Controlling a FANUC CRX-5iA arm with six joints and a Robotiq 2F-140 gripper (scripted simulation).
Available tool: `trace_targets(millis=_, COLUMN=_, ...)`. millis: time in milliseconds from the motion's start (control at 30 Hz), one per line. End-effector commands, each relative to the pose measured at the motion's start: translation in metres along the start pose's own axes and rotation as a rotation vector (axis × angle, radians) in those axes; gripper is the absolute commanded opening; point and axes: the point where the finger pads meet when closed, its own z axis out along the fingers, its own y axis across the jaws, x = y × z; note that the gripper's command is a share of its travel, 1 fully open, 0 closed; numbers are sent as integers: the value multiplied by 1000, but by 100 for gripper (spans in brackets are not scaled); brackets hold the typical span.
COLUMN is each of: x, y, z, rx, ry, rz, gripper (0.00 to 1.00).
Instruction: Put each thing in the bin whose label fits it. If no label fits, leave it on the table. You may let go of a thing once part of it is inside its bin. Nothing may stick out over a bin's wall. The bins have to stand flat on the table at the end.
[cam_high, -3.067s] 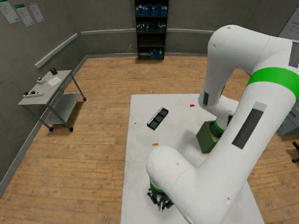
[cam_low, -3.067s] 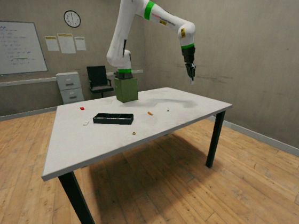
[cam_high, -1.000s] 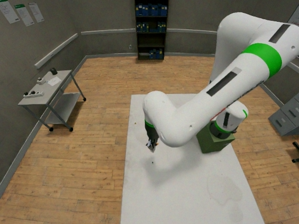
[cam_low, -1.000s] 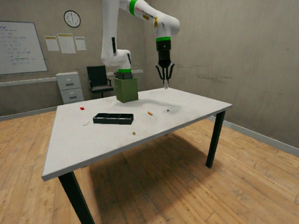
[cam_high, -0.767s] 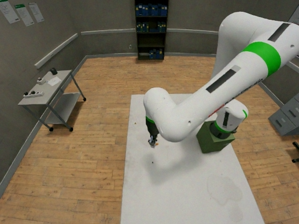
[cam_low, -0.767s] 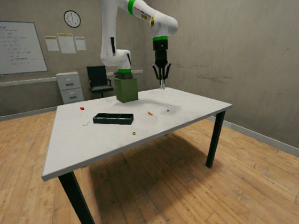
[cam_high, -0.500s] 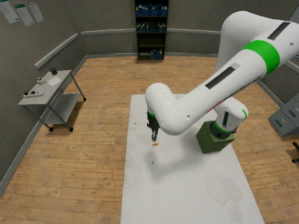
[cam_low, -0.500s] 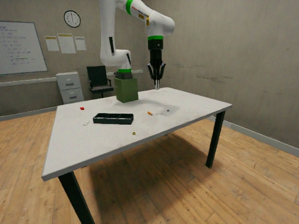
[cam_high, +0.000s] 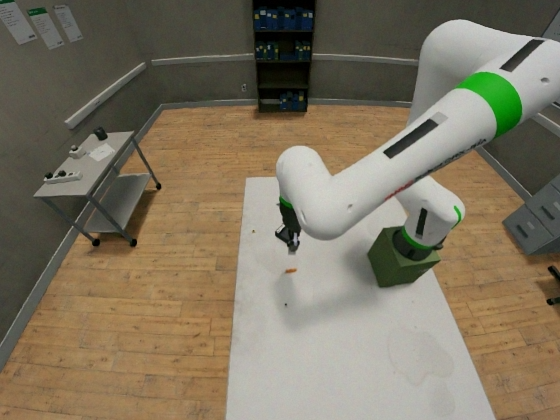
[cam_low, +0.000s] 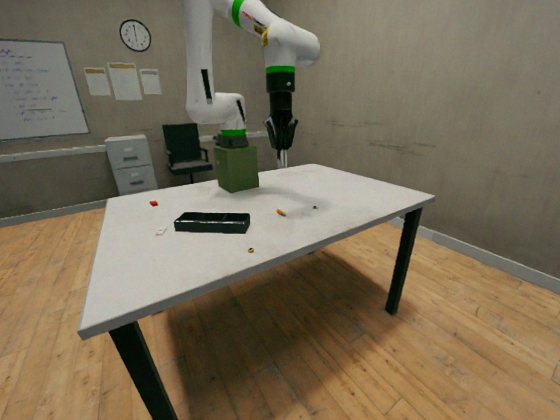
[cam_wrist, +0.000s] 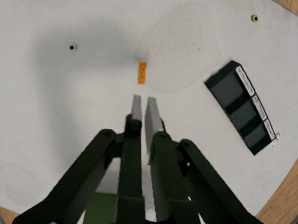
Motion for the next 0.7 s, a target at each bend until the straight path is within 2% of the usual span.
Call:
trace_targets(millis=0, x=0, y=0, z=0, rx=0, ry=0, rz=0, gripper=15)
trace_targets(millis=100, x=0, y=0, z=0, rx=0, ry=0, rz=0, gripper=15)
trace_targets(millis=600, x=-34, y=113, z=41, rx=3, ry=-2, rz=610, gripper=15)
trace_targets(millis=667, x=-34, y=113, z=41, rx=3, ry=-2, rz=610, gripper=15)
